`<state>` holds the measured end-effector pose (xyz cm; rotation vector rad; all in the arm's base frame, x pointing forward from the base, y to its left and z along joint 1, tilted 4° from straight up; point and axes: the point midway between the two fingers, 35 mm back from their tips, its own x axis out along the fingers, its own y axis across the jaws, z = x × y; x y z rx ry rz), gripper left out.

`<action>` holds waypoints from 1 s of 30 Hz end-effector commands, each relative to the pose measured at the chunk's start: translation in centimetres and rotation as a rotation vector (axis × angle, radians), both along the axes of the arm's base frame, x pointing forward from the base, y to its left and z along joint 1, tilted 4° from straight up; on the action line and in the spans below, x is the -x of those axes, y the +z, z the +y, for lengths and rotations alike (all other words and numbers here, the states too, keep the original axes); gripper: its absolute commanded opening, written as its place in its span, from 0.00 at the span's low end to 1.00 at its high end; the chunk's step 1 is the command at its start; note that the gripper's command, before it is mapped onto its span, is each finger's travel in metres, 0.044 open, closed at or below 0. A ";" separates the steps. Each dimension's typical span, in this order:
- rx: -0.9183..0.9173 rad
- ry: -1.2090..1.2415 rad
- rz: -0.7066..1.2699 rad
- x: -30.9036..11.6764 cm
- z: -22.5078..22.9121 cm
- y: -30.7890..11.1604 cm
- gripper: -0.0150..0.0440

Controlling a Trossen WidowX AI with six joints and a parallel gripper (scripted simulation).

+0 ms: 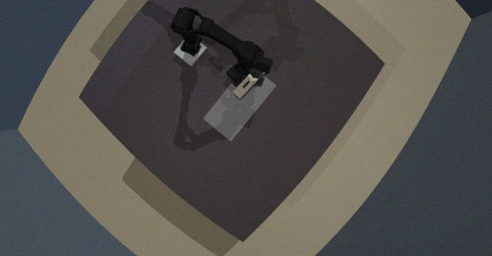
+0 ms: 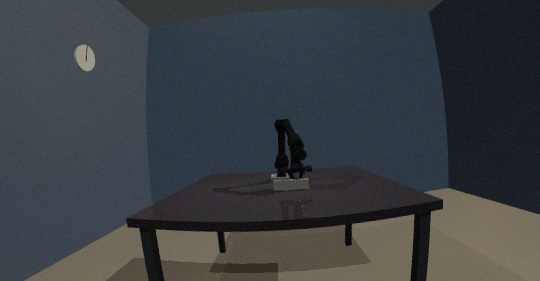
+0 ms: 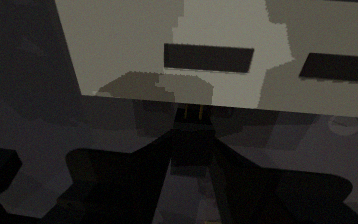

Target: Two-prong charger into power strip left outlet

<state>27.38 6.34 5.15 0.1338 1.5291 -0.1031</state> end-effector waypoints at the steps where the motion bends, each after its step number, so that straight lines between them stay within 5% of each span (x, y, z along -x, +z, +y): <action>1: -0.005 0.005 0.002 -0.1 0.1 0.0 0.25; 30: -0.004 0.005 0.001 -0.7 -0.1 0.1 0.25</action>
